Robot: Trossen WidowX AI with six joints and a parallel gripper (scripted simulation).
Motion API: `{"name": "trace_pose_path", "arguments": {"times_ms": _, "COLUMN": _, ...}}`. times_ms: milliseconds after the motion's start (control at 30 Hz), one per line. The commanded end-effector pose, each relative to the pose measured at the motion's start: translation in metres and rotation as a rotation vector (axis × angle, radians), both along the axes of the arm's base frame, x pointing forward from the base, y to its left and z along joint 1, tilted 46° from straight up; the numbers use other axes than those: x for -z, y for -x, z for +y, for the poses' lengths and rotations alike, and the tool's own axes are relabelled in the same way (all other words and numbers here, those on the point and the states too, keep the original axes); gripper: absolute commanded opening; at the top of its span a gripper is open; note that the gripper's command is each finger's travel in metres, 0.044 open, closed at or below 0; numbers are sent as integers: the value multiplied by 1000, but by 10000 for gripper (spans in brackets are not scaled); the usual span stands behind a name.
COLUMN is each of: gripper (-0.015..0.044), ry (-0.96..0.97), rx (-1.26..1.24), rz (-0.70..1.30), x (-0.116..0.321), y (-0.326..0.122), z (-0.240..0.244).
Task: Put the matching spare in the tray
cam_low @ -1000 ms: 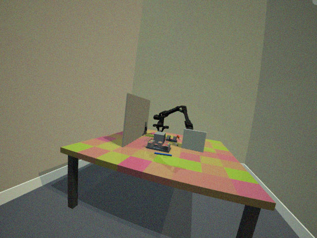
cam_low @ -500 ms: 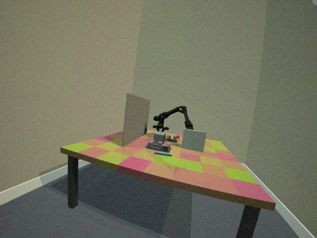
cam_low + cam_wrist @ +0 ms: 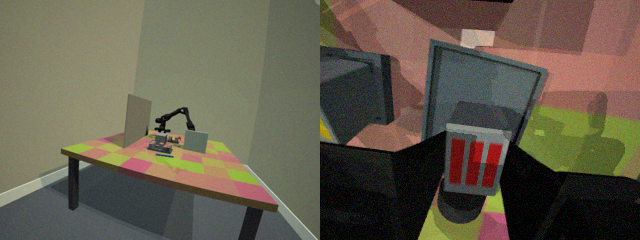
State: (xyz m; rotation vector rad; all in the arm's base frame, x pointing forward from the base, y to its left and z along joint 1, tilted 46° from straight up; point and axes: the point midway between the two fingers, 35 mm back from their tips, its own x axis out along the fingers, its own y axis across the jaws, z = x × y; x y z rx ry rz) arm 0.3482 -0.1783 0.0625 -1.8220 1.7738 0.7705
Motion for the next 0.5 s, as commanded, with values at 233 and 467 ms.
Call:
{"name": "trace_pose_path", "arguments": {"times_ms": 233, "gripper": 26, "ry": 2, "rx": 0, "rz": 0, "x": 4, "y": 2, "z": -5}}
{"name": "trace_pose_path", "arguments": {"times_ms": 467, "gripper": 210, "ry": 2, "rx": 0, "rz": 0, "x": 4, "y": 2, "z": -5}}
